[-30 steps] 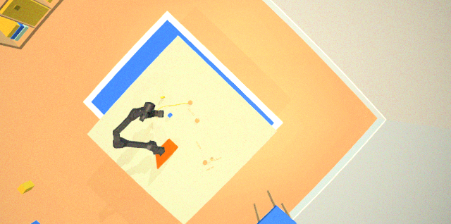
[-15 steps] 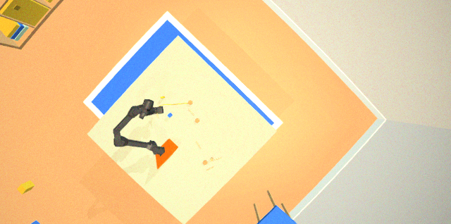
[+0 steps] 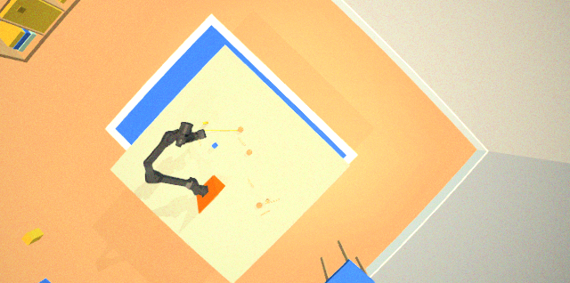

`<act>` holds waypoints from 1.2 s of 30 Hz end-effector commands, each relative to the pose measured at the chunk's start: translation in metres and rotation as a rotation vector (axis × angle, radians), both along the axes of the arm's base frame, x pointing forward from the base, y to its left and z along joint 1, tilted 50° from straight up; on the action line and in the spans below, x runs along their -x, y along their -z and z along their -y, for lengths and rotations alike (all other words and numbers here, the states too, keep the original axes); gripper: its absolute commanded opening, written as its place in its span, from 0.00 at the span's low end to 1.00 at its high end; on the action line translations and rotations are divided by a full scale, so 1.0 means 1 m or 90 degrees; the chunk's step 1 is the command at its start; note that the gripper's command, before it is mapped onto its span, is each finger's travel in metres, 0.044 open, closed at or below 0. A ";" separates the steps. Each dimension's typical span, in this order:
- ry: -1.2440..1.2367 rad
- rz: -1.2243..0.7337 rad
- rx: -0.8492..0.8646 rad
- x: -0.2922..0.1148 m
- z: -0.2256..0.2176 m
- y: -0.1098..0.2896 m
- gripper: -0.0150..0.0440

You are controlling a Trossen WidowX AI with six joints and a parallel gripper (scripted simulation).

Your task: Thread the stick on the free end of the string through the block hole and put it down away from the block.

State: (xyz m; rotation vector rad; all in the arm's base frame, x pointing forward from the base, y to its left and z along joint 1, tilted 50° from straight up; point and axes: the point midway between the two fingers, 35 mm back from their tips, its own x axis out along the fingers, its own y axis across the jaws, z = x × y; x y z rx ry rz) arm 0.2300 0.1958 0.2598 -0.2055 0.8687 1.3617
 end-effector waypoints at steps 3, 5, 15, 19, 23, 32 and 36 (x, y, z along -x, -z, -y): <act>-0.030 0.028 0.001 -0.005 -0.006 -0.002 0.25; -0.039 0.039 0.000 -0.006 -0.007 -0.004 0.25; -0.086 0.096 -0.005 -0.012 -0.015 -0.012 0.25; -0.105 0.118 -0.007 -0.015 -0.019 -0.015 0.25; -0.124 0.141 -0.009 -0.017 -0.022 -0.018 0.25; -0.166 0.192 -0.015 -0.022 -0.030 -0.025 0.25; -0.183 0.214 -0.017 -0.024 -0.033 -0.028 0.25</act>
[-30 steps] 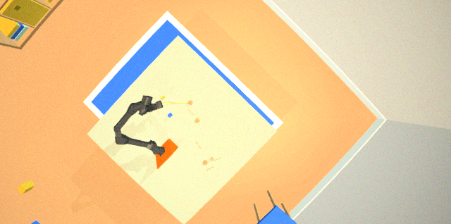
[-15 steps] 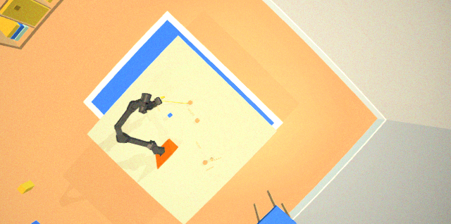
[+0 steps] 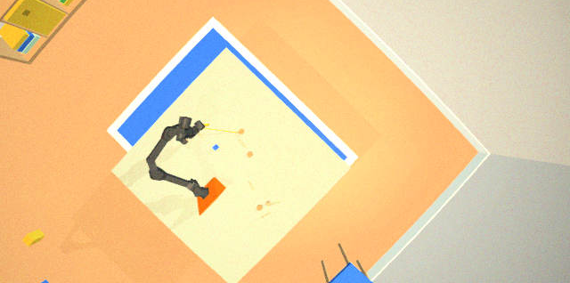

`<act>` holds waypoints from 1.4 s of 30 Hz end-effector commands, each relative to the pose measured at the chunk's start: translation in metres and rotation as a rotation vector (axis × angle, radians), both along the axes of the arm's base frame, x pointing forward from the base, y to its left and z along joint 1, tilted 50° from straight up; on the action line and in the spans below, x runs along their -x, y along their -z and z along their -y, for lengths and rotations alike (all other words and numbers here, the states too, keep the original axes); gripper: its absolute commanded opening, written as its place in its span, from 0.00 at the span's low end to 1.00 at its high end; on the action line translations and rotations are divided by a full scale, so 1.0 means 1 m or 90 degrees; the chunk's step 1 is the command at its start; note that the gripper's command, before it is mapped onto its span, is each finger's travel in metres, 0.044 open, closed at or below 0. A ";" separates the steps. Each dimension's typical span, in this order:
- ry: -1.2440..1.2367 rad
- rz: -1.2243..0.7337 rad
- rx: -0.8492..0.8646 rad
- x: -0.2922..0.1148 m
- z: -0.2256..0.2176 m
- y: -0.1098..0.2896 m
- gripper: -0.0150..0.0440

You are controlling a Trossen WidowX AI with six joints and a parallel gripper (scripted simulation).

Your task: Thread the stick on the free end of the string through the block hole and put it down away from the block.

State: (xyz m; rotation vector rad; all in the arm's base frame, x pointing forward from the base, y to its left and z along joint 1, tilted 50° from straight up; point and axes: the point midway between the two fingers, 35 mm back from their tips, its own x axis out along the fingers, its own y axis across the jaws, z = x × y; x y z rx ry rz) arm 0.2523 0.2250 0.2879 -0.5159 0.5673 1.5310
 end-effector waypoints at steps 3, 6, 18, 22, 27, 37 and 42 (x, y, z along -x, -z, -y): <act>-0.019 0.014 0.001 -0.002 -0.004 0.000 0.25; -0.019 0.014 0.001 -0.002 -0.006 0.001 0.25; -0.019 0.014 0.001 -0.002 -0.017 0.011 0.25; -0.019 0.014 0.001 -0.002 -0.021 0.014 0.25; -0.019 0.014 0.001 -0.002 -0.026 0.018 0.25; -0.018 0.014 -0.001 0.000 -0.036 0.026 0.25; -0.018 0.014 -0.001 0.000 -0.038 0.027 0.25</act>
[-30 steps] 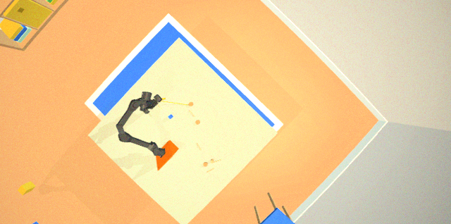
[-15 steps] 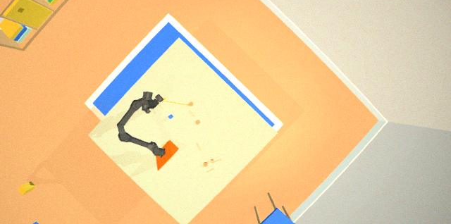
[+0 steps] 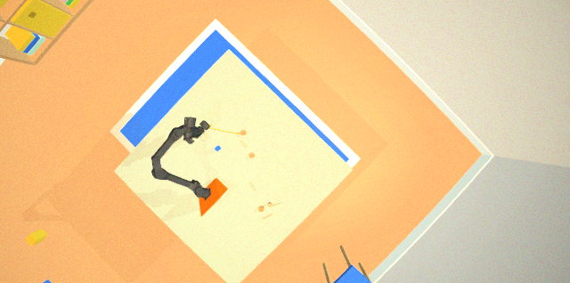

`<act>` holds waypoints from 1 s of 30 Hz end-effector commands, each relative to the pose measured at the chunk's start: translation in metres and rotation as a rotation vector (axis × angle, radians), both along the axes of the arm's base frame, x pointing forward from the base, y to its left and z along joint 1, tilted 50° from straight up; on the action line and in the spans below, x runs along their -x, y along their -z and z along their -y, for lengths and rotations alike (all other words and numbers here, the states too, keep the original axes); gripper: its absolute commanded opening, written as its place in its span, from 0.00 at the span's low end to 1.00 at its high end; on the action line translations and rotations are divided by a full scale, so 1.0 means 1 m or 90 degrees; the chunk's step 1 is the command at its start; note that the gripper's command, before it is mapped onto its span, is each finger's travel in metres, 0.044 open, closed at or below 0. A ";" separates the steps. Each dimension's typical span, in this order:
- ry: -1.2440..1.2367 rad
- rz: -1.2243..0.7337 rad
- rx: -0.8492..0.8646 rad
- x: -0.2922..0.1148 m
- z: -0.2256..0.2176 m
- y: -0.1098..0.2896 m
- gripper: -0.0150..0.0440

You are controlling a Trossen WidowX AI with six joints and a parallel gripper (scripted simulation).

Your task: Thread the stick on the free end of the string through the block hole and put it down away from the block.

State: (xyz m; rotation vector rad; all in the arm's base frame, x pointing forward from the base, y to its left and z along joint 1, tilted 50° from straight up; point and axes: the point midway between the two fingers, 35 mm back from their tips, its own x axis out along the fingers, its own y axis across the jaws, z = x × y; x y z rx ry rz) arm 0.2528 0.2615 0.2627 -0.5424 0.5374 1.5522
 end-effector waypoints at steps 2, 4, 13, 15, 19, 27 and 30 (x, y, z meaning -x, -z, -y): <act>0.001 -0.003 0.002 0.000 -0.001 0.003 0.25; 0.001 -0.003 0.003 0.000 0.001 0.005 0.25; 0.001 -0.003 0.004 -0.001 0.008 0.014 0.25; 0.001 -0.003 0.005 -0.002 0.010 0.016 0.25; 0.001 -0.003 0.005 -0.002 0.013 0.021 0.25; 0.001 -0.003 0.006 -0.003 0.020 0.029 0.25; 0.001 -0.003 0.006 -0.003 0.022 0.032 0.25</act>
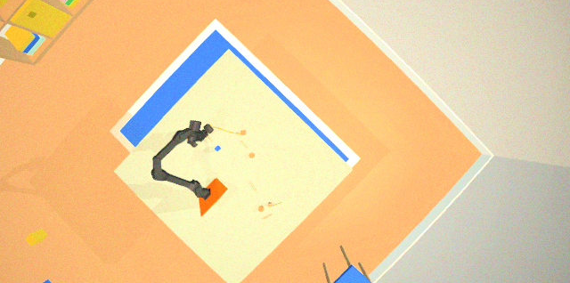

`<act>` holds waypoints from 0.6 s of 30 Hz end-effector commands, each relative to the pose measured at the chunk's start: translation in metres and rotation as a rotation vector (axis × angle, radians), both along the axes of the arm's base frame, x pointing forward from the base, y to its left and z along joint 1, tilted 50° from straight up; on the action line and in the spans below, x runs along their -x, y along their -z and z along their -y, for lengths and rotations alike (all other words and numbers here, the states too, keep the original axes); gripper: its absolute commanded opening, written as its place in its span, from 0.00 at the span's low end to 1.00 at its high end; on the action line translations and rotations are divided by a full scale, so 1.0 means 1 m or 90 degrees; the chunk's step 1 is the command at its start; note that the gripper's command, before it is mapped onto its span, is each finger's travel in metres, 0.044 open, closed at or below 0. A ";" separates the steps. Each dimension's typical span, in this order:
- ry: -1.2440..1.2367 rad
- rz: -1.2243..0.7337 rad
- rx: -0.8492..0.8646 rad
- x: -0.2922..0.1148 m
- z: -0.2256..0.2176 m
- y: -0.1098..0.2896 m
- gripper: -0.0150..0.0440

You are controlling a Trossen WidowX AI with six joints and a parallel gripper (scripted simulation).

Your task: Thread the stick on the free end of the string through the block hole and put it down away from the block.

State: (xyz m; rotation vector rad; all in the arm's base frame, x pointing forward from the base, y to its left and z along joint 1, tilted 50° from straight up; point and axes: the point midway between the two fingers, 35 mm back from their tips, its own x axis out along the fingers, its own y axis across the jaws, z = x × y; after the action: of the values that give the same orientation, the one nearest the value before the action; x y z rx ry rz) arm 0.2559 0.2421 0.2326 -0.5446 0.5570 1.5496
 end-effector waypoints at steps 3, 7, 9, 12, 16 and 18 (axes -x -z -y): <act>-0.002 0.003 -0.002 0.000 0.005 0.005 0.25; -0.002 0.003 -0.002 0.000 0.009 0.009 0.25; -0.001 0.003 -0.002 0.000 0.010 0.011 0.25; -0.001 0.003 -0.002 0.001 0.013 0.014 0.25; -0.001 0.003 -0.002 0.001 0.016 0.018 0.25; -0.001 0.003 -0.002 0.001 0.018 0.021 0.25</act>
State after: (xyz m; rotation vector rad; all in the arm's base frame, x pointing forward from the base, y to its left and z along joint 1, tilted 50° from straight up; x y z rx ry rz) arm 0.2558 0.2270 0.2139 -0.5441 0.5588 1.5499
